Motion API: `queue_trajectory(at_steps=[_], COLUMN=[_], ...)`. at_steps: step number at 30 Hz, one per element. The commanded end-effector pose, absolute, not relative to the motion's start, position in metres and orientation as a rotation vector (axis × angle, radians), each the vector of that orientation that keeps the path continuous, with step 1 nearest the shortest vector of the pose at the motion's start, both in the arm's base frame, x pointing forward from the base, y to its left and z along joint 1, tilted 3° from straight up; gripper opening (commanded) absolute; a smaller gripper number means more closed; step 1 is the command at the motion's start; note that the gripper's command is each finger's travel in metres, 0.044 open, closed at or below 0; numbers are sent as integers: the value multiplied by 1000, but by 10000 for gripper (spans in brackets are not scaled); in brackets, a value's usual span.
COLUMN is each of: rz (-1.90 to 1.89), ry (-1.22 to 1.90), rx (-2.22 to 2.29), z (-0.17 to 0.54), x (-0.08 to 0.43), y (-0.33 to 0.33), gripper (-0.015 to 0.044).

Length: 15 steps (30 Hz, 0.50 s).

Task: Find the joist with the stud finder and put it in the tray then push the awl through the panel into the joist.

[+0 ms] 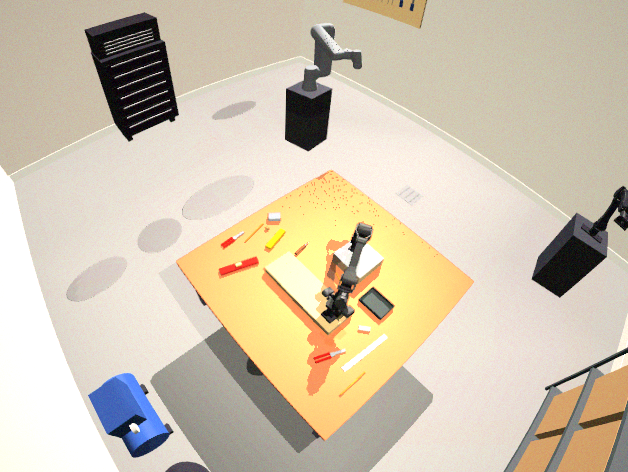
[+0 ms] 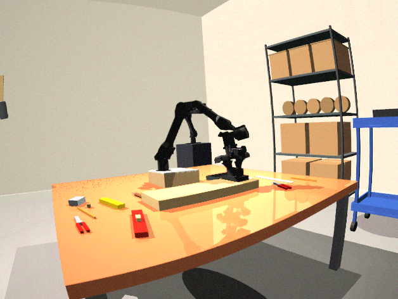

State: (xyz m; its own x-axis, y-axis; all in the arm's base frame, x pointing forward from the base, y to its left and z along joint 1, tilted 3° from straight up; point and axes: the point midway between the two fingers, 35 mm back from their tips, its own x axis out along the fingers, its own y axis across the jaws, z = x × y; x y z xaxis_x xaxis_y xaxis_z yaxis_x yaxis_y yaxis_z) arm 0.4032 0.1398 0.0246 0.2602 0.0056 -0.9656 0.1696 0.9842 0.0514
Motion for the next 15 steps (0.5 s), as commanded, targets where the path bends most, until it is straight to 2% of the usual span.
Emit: queue_trajectory(at_steps=[1, 15], rz=[-105, -106], ry=[1309, 1309], rx=[152, 151], z=[24, 23], x=[401, 398], y=[134, 114], gripper=[0, 0])
